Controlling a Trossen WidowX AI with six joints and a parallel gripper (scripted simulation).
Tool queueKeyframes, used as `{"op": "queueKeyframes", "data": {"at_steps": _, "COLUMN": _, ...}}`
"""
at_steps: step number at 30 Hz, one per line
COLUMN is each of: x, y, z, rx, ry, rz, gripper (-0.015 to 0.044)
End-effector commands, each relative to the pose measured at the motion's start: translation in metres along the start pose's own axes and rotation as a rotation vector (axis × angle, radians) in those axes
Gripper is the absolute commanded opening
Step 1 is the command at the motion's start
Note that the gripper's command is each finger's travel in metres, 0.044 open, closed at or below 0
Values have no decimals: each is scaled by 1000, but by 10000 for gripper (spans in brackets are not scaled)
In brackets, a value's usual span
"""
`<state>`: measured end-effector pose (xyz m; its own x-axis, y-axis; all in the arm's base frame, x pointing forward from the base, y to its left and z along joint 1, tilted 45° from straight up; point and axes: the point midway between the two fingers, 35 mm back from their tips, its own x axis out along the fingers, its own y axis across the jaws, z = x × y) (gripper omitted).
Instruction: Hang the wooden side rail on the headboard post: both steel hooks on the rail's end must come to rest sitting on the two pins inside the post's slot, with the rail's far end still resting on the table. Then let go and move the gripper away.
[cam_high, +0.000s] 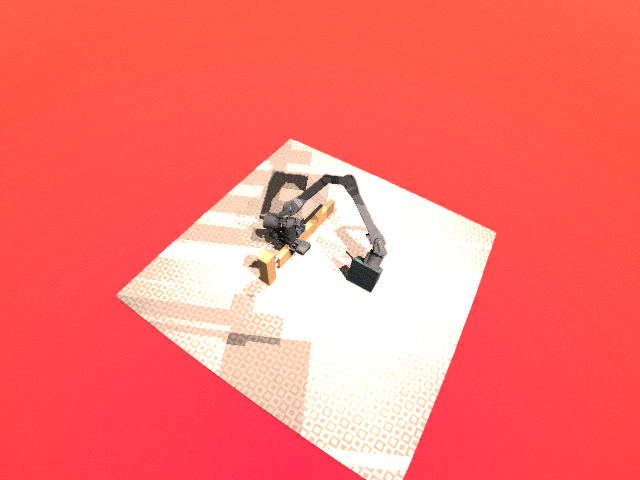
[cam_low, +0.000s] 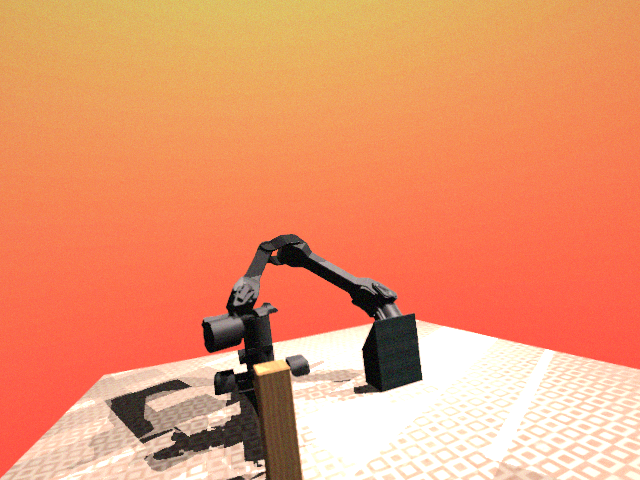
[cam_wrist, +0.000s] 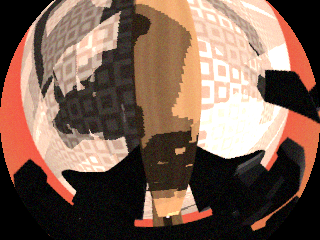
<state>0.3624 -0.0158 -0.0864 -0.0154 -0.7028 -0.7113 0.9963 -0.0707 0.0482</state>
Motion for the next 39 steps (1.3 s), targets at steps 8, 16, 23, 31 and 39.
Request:
{"op": "queueKeyframes", "data": {"at_steps": 8, "x": -7, "y": 1, "z": -3, "rx": 5, "ry": 5, "rz": 12, "gripper": 0}}
{"op": "queueKeyframes", "data": {"at_steps": 16, "x": -8, "y": 1, "z": -3, "rx": 5, "ry": 5, "rz": 12, "gripper": 0}}
{"op": "queueKeyframes", "data": {"at_steps": 23, "x": -9, "y": 1, "z": -3, "rx": 5, "ry": 5, "rz": 12, "gripper": 0}}
{"op": "queueKeyframes", "data": {"at_steps": 31, "x": -10, "y": 1, "z": -3, "rx": 5, "ry": 5, "rz": 12, "gripper": 0}}
{"op": "queueKeyframes", "data": {"at_steps": 39, "x": -12, "y": 1, "z": -3, "rx": 5, "ry": 5, "rz": 12, "gripper": 0}}
